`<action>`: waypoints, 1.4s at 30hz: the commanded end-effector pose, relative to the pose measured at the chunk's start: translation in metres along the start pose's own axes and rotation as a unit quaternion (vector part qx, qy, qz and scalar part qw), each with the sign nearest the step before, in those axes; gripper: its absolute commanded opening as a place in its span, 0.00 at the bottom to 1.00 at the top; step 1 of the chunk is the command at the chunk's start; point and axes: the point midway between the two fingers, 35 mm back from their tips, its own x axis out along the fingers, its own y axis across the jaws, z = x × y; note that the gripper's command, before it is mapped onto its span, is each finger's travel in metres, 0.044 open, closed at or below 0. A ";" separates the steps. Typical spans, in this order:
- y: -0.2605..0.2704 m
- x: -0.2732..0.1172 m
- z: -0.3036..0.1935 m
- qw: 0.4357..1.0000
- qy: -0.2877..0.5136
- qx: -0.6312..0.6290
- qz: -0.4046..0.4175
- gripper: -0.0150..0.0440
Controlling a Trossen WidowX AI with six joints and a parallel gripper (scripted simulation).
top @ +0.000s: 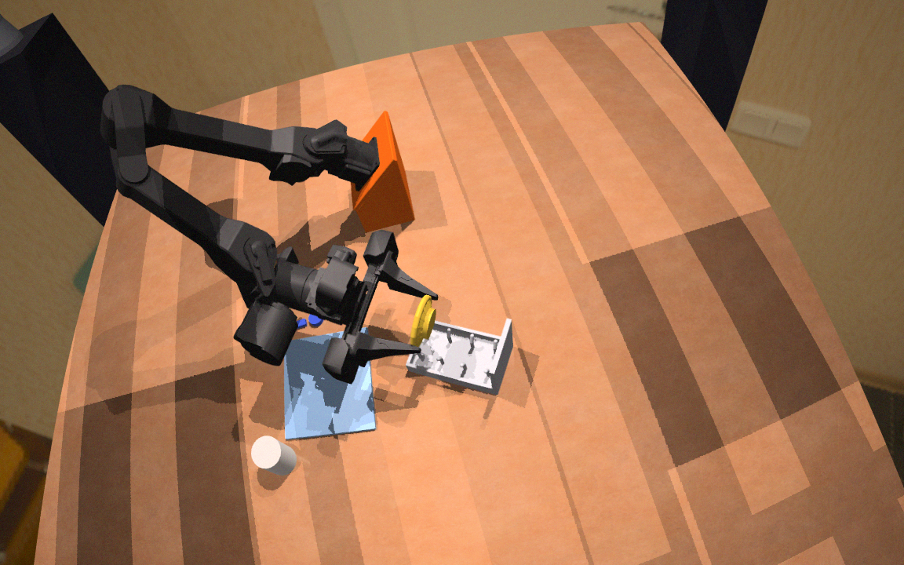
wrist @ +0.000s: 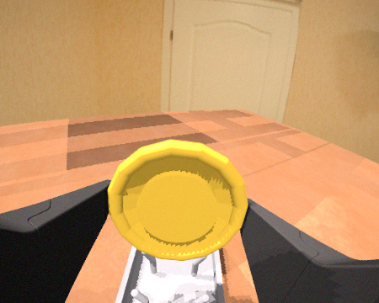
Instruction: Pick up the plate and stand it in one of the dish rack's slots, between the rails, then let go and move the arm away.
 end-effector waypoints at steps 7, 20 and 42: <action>0.000 -0.005 0.001 0.999 -0.020 -0.045 -0.019 0.25; 0.000 0.004 -0.020 0.999 -0.017 -0.042 -0.018 0.25; 0.001 0.010 -0.047 0.999 -0.010 -0.034 -0.015 0.25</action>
